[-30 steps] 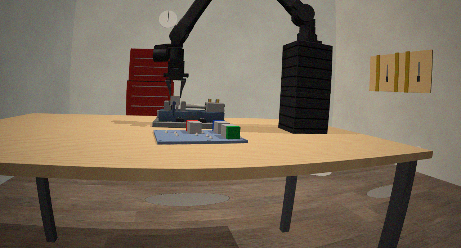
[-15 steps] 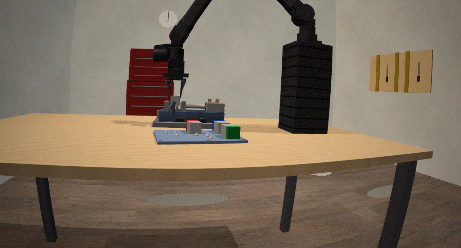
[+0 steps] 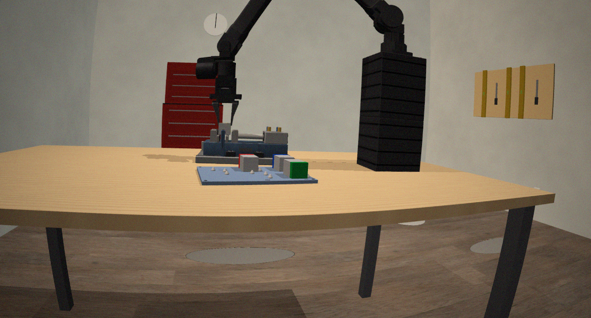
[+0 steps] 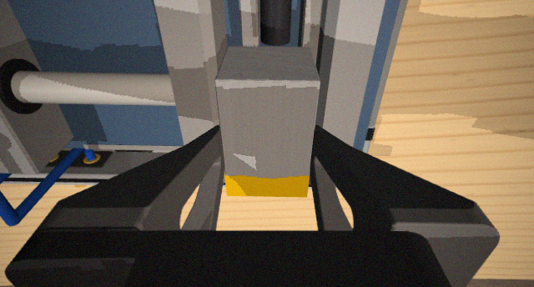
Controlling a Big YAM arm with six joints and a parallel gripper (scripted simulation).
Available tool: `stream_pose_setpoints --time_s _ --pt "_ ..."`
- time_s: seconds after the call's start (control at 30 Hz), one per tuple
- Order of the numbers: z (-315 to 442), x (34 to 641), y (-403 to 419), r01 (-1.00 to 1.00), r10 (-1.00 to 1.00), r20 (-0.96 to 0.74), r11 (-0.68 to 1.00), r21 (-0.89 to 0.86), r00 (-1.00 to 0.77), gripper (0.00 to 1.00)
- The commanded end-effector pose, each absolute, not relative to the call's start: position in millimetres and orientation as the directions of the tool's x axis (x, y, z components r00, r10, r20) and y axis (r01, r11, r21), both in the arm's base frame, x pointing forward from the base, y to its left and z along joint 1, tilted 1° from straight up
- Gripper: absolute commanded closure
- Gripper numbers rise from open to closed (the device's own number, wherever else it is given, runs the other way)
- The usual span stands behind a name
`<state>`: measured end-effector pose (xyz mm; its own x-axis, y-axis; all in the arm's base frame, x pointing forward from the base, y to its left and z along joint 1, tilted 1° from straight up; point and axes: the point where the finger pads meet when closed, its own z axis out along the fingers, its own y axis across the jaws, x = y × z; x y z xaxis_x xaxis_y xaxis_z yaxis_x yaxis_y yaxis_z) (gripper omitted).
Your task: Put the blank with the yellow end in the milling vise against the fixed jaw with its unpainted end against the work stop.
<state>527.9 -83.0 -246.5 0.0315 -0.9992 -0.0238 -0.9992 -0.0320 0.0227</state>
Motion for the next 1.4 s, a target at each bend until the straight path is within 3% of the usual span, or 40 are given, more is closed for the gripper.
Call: stream_pose_setpoints --time_s 0.0,1.37 --pt "-233.5 564.8 -81.7 -0.998 -0.999 -0.013 -0.032 -0.047 0.032 1.0" --pt "-231.4 564.0 -74.6 -0.999 -0.999 -0.017 -0.032 -0.03 0.033 1.0"
